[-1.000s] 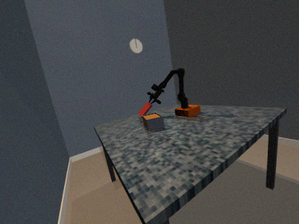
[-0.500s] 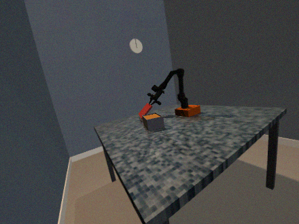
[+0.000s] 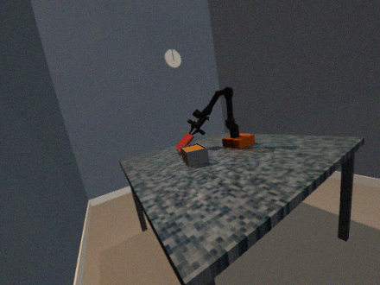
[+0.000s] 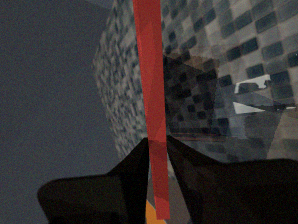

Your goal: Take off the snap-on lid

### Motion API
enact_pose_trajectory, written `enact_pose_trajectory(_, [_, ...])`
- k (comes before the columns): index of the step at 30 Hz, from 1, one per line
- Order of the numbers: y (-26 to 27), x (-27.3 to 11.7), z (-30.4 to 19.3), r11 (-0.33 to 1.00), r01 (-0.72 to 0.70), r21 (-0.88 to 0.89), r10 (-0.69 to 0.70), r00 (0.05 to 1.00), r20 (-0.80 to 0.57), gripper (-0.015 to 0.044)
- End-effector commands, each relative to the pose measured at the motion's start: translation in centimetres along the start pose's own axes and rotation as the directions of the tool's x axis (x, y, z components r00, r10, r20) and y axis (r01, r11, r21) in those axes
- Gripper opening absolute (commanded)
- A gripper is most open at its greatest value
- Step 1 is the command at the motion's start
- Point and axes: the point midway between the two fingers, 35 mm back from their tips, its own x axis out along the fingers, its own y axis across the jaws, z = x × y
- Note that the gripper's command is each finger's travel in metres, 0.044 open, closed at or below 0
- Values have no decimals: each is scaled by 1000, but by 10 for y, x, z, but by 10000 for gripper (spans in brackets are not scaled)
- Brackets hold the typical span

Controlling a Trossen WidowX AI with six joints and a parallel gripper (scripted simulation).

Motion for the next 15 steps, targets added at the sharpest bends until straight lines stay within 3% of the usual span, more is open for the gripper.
enact_pose_trajectory(1, [-3, 3, 0, 1000, 0, 7, 0, 1000, -2, 0])
enact_pose_trajectory(15, [-12, 10, -1, 1000, 0, 7, 0, 1000, -2, 0])
